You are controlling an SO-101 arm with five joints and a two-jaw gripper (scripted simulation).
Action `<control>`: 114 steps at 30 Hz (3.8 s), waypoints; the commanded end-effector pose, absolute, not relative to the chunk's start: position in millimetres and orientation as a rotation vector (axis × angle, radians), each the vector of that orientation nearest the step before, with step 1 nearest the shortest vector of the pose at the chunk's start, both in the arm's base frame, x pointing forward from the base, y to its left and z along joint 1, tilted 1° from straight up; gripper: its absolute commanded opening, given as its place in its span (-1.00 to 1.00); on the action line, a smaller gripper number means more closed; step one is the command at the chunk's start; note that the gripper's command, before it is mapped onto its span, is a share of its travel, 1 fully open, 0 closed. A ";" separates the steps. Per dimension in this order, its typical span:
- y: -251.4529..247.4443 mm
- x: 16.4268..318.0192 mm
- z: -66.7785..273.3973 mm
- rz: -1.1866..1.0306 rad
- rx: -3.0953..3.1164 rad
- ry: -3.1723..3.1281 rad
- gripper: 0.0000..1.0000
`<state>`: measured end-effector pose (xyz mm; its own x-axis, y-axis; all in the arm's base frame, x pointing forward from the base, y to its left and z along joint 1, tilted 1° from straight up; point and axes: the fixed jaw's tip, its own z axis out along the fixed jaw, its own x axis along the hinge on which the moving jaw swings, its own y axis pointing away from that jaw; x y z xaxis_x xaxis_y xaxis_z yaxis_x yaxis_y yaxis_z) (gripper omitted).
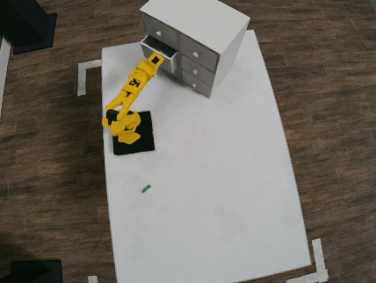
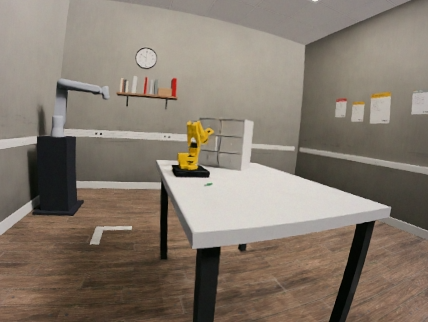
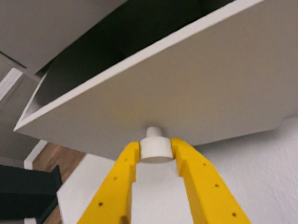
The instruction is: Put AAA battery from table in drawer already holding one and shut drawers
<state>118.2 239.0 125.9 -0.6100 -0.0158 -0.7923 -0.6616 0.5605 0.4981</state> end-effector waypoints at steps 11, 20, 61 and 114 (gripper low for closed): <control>238.6 111.3 125.9 1.076 -0.567 2.020 -1.00; 236.0 108.9 126.0 1.079 -0.571 2.020 -1.00; 225.9 99.7 126.0 1.088 -0.588 2.019 -1.00; 220.0 94.3 125.9 1.093 -0.598 2.019 -1.00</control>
